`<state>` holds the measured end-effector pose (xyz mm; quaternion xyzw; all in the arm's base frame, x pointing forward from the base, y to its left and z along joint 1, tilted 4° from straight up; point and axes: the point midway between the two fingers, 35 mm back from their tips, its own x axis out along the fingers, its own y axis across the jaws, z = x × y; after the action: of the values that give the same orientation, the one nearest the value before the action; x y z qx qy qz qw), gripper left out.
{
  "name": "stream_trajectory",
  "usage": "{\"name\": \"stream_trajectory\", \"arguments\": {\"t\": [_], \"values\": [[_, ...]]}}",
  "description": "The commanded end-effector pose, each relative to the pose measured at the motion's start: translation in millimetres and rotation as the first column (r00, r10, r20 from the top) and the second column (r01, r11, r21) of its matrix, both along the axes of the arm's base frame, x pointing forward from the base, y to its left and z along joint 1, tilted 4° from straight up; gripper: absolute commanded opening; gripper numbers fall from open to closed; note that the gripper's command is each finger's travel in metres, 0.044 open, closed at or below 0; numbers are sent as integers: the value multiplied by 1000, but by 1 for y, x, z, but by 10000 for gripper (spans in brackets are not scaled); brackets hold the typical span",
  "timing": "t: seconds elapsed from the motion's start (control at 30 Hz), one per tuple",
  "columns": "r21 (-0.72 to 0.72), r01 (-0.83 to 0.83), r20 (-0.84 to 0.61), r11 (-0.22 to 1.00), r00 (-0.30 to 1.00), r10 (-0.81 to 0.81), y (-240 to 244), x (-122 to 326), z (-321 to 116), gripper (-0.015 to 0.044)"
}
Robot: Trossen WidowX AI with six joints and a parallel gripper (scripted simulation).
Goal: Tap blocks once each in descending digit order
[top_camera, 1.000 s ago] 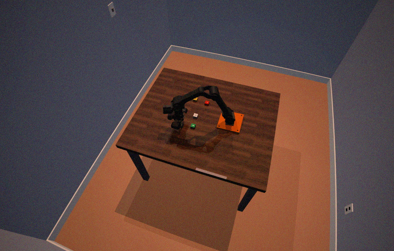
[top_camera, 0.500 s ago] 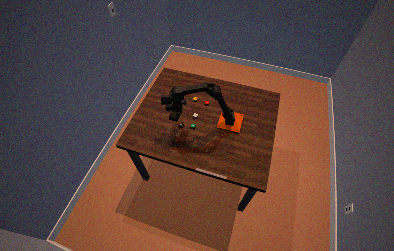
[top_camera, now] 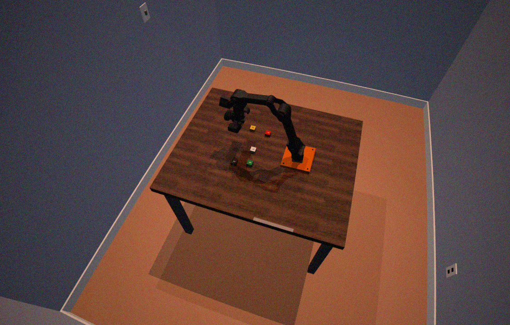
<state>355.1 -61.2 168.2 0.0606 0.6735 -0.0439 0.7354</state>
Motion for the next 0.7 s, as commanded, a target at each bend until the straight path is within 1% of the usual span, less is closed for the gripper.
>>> {"name": "stream_trajectory", "arguments": {"t": [0.0, 0.13, 0.2, 0.43, 0.5, 0.6, 0.67], "values": [[1, -24, -6, 1000, 1000, 24, -56, -20, -4, 20], [0, -44, -11, 999, 999, 44, -107, -47, -7, 20], [0, -50, -12, 999, 999, 50, -122, -57, -9, 20], [0, -51, -12, 999, 999, 51, -124, -58, -11, 20], [0, -51, -12, 999, 999, 51, -125, -55, -28, 20], [0, -51, -12, 999, 999, 51, -124, -52, -70, 20], [0, -51, -12, 999, 999, 51, -123, -52, -87, 20]]}}
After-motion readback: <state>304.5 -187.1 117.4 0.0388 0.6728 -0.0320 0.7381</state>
